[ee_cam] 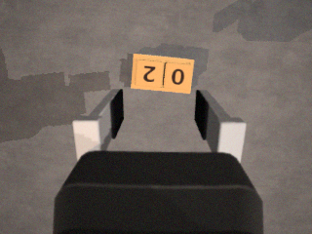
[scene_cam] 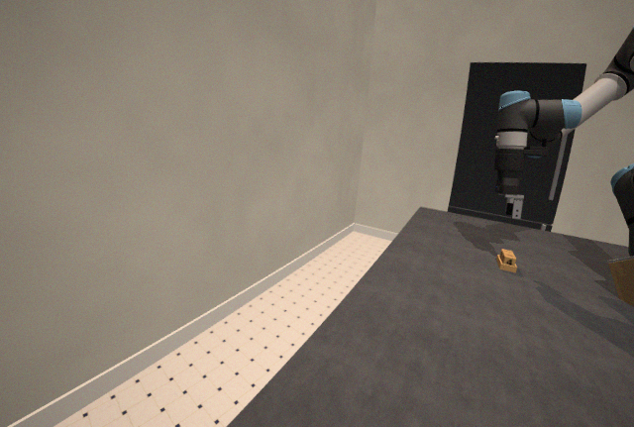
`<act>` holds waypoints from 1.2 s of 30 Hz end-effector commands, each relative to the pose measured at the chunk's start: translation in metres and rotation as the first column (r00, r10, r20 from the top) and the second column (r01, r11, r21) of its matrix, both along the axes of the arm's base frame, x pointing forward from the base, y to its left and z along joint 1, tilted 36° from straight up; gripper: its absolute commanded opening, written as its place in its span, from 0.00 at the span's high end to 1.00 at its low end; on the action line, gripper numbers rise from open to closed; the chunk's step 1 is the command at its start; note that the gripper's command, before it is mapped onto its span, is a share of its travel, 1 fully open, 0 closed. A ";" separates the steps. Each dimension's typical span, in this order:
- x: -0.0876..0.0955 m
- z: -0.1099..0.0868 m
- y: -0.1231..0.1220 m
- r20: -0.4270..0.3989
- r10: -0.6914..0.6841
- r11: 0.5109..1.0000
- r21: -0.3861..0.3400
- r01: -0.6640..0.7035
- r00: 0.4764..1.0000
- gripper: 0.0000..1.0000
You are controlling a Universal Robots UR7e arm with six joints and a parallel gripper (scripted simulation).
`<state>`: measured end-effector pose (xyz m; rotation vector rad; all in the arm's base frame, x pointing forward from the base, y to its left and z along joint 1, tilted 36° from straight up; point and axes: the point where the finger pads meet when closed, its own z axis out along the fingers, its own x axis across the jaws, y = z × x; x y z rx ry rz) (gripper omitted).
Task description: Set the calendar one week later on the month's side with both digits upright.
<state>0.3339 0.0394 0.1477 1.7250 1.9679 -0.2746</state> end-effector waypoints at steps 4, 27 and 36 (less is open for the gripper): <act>-0.010 0.002 -0.006 0.086 -0.033 0.999 -0.010 0.034 0.996 0.00; -0.014 0.002 -0.008 0.120 -0.046 0.999 -0.013 0.047 0.992 0.00; -0.014 0.001 -0.008 0.142 -0.086 0.996 0.004 0.087 0.986 0.00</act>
